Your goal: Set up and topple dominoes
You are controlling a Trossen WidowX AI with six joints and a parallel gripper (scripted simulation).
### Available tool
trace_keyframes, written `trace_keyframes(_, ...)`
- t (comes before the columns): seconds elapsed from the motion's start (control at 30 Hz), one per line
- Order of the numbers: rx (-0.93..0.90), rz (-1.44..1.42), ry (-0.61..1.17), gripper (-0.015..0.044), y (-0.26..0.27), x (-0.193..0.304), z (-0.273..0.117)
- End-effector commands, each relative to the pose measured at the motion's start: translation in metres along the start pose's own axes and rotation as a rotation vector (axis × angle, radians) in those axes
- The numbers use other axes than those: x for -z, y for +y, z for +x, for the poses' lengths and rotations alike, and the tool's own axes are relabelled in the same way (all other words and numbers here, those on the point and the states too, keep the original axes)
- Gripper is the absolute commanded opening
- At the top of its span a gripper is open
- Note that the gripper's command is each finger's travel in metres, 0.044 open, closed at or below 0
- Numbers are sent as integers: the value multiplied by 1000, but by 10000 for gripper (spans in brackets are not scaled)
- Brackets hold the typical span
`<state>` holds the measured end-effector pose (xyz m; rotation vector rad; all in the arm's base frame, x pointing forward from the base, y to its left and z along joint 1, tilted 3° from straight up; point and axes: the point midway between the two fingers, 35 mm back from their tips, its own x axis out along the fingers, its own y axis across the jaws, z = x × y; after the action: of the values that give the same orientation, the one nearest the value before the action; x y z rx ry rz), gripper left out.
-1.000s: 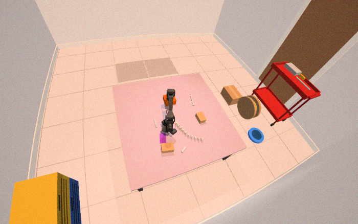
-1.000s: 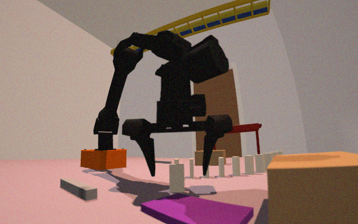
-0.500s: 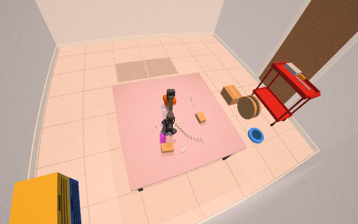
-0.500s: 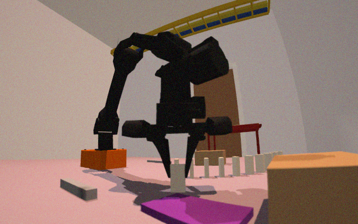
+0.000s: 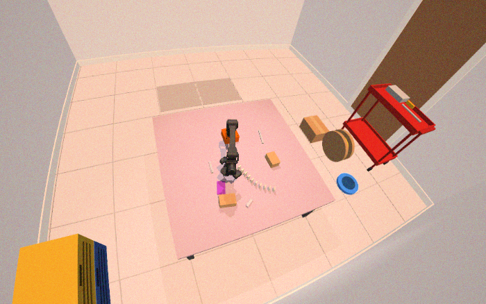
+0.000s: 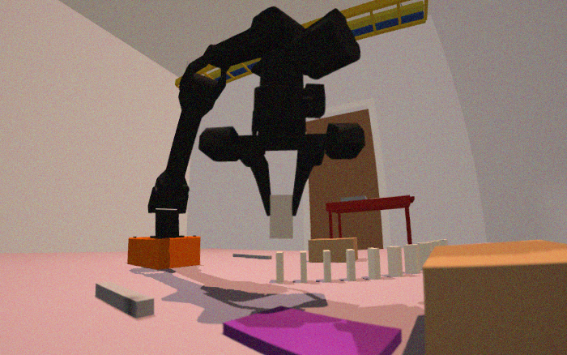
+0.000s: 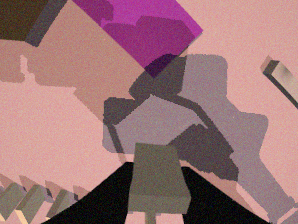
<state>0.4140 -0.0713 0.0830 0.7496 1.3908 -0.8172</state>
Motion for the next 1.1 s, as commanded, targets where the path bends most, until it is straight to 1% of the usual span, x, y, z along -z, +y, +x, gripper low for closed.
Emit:
trace_keyframes(0.0, -26, 8, -22, 107, -3, 2, -58)
trace_keyframes(0.3, -26, -10, -22, 107, -4, 4, -61)
trace_keyframes(0.37, -23, -157, -22, 107, -6, 16, -62)
trace_keyframes(0.57, -13, -834, -23, 107, -23, 73, -64)
trace_keyframes(0.77, -5, -1491, -20, 107, -51, 125, -57)
trace_keyframes(0.83, -4, -1564, -20, 107, -55, 131, -56)
trace_keyframes(1.07, -4, -1564, -20, 107, -55, 131, -56)
